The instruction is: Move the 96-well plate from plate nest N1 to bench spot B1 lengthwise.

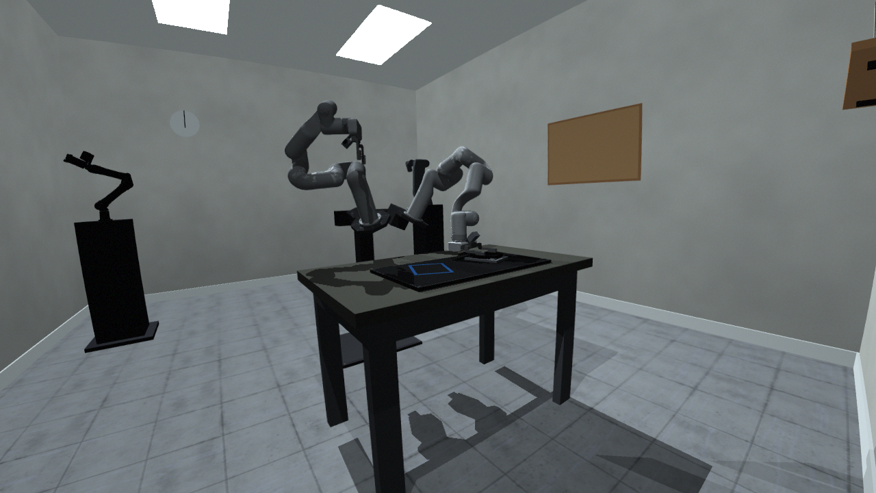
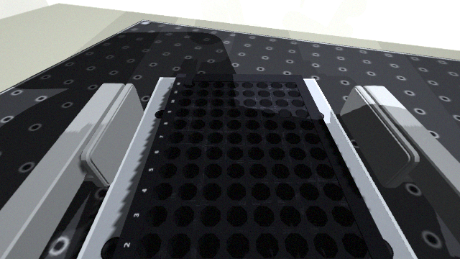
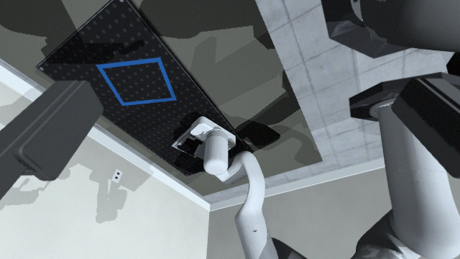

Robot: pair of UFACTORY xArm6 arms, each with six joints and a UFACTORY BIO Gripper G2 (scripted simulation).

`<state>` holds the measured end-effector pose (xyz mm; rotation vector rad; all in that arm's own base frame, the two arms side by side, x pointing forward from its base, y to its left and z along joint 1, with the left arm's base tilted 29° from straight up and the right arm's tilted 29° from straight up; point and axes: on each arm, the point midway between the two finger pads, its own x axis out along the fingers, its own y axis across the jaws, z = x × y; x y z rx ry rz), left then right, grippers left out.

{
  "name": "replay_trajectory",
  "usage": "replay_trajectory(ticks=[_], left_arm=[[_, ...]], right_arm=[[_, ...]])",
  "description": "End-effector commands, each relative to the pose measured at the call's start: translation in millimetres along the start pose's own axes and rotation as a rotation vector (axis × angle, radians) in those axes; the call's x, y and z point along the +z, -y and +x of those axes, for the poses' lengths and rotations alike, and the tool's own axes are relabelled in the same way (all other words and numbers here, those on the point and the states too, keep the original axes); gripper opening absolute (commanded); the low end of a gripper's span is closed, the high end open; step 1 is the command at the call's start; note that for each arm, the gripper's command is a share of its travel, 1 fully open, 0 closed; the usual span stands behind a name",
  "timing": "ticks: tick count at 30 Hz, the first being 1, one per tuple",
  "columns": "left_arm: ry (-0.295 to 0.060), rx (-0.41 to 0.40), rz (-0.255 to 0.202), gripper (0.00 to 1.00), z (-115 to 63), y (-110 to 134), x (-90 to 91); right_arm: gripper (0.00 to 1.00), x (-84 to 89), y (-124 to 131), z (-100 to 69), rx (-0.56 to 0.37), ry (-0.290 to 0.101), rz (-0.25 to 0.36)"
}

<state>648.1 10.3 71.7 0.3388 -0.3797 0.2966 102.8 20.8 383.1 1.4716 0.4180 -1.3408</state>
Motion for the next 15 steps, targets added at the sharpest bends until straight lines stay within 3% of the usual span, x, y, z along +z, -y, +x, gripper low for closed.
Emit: replay_trajectory(ticks=[1, 15], left_arm=[[0.003, 0.0, -0.002, 0.37, 1.2, 0.4, 0.0], [0.003, 0.0, -0.001, 0.37, 1.1, 0.4, -4.7]], right_arm=[[1.0, -0.1, -0.1, -0.4, 0.0, -0.001, 0.0], [1.0, -0.1, -0.1, -0.4, 0.0, -0.001, 0.0]])
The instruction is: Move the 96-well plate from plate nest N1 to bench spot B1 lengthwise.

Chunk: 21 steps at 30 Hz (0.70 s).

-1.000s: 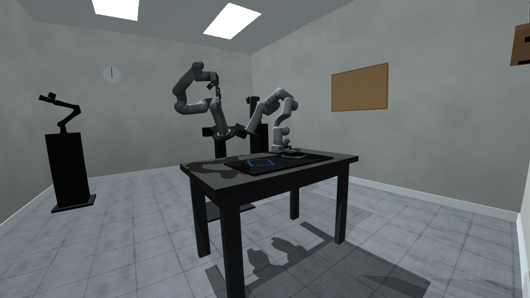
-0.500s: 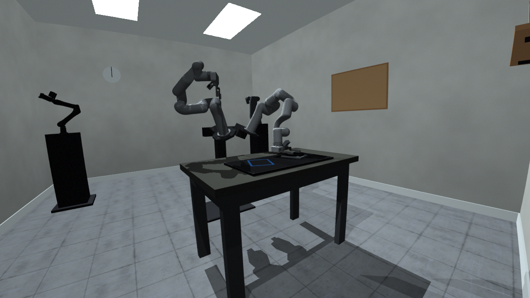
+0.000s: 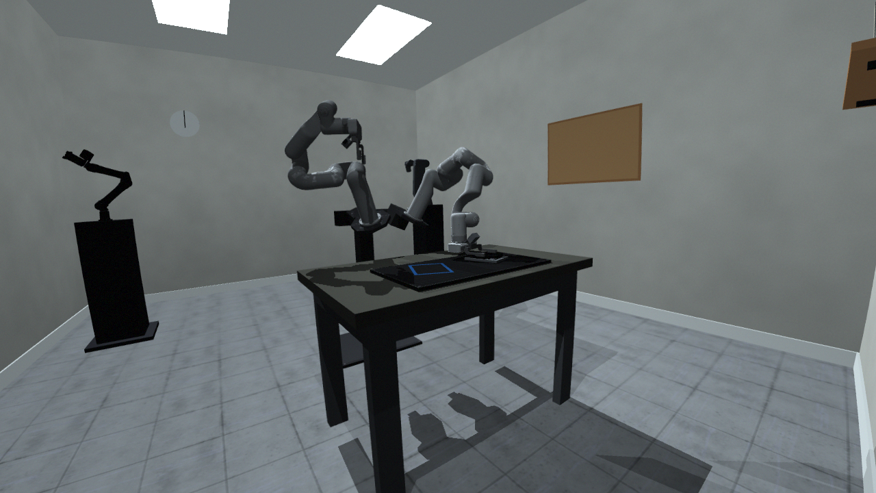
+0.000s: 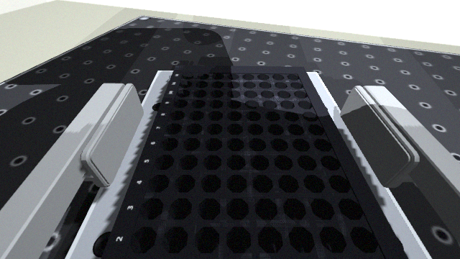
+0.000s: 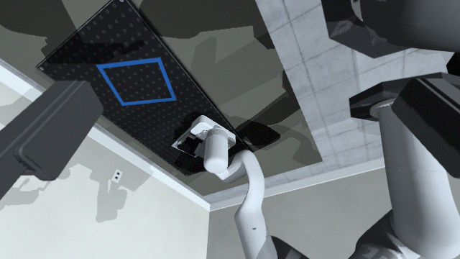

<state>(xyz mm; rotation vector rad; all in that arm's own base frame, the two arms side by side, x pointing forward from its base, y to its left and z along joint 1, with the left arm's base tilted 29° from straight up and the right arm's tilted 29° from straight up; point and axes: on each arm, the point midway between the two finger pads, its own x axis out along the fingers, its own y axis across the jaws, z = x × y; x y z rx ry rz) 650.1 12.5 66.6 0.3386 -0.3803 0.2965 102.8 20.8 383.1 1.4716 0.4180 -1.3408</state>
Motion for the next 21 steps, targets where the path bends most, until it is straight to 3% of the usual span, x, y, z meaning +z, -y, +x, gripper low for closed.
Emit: replay_trajectory(ticks=[1, 10, 11, 21], left_arm=[[0.002, 0.0, -0.001, 0.37, 0.9, 0.4, 1.2], [0.002, 0.0, -0.001, 0.37, 1.0, 0.4, 1.2], [0.002, 0.0, -0.001, 0.0, 1.0, 0.4, 1.2], [0.002, 0.0, -0.001, 0.0, 1.0, 0.4, 1.2]], right_arm=[[1.0, -0.1, -0.1, -0.4, 0.0, -0.001, 0.0], [1.0, -0.1, -0.1, -0.4, 0.0, -0.001, 0.0], [1.0, -0.1, -0.1, -0.4, 0.0, -0.001, 0.0], [1.0, -0.1, -0.1, -0.4, 0.0, -0.001, 0.0]])
